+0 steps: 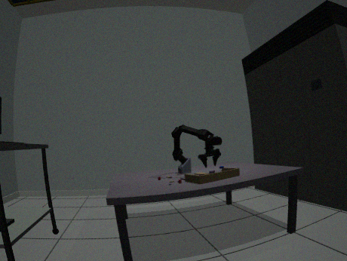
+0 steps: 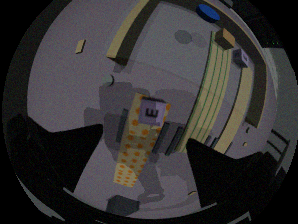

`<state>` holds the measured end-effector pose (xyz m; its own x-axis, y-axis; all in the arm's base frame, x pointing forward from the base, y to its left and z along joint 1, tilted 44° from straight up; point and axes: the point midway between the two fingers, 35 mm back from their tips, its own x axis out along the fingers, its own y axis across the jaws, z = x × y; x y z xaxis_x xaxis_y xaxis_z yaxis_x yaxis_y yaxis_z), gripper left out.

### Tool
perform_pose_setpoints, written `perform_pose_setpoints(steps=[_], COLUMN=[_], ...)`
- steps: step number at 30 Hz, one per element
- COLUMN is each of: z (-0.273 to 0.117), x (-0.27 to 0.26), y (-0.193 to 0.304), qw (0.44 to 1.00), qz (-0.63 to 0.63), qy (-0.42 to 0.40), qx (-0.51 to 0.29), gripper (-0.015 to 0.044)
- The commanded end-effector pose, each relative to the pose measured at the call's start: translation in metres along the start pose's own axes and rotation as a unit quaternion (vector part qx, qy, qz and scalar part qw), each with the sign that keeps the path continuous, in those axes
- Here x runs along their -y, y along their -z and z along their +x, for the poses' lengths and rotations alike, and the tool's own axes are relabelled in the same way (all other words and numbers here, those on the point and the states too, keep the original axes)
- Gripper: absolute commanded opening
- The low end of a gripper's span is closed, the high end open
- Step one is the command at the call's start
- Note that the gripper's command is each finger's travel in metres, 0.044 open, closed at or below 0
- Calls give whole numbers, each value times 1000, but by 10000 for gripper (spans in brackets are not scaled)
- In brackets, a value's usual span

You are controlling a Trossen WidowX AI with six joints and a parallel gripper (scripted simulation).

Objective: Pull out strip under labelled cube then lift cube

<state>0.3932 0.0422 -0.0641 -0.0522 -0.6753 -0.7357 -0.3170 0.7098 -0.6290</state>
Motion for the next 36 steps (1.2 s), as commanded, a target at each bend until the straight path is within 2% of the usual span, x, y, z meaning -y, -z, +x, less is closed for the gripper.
perform_pose_setpoints(steps=[1,3,10,11,36], z=[0,0,8,10,51], x=[3,4,4,4,5], y=[-14,-16,-17,-17,-16], qw=[1000,1000,1000,1000,1000], qz=[-1,-1,-1,-1,-1], qy=[2,2,2,2,3], qx=[1,1,1,1,0], gripper=[440,440,256,250,250])
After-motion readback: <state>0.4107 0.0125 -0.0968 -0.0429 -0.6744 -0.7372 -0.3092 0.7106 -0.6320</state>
